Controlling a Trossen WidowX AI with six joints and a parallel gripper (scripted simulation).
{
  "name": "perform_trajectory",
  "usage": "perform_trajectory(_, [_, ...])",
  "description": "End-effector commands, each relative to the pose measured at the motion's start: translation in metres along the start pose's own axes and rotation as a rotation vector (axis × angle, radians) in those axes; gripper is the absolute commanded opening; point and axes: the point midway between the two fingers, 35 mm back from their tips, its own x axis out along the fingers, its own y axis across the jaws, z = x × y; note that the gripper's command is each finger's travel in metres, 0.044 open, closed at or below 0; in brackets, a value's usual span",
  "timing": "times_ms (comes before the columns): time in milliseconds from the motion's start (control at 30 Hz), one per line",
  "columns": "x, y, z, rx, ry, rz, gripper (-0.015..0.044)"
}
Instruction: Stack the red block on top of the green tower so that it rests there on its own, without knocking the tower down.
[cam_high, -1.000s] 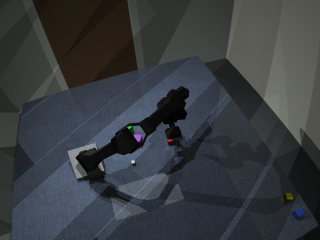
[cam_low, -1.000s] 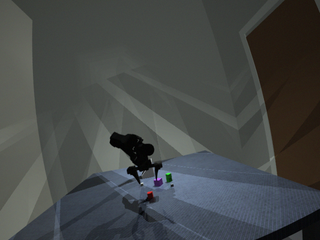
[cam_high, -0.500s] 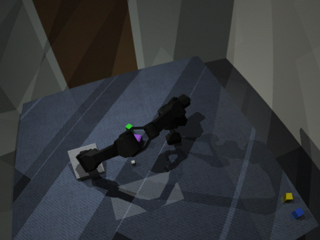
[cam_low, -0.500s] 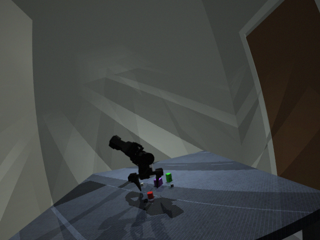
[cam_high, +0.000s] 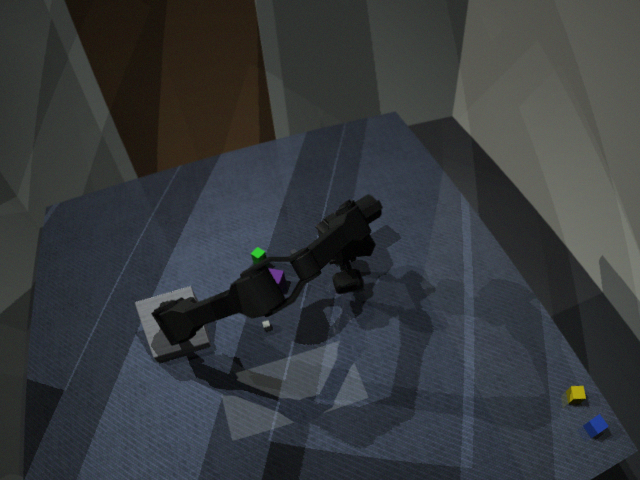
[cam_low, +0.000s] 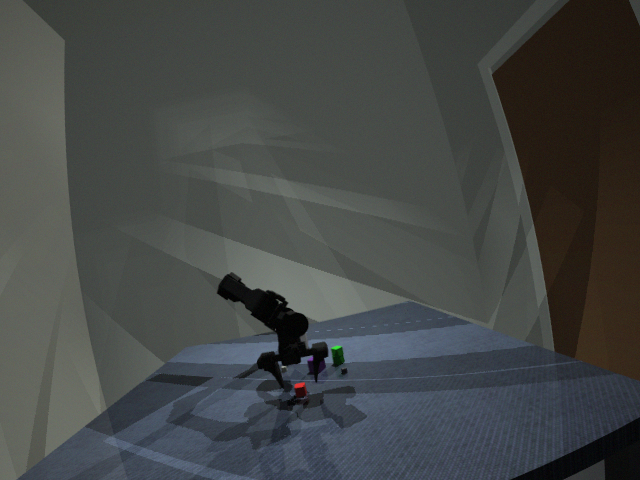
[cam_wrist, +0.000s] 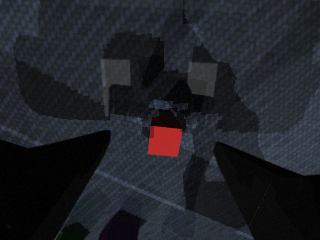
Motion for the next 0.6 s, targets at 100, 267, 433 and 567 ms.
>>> perform_trajectory(100, [0.014,-0.001,-0.001,-0.007,0.002,-0.006,0.044])
perform_trajectory(267, [0.021,-0.001,-0.001,-0.007,0.002,-0.007,0.044])
perform_trajectory(433, [0.021,-0.001,-0.001,-0.007,0.002,-0.007,0.044])
perform_trajectory(567, [0.021,-0.001,-0.001,-0.007,0.002,-0.007,0.044])
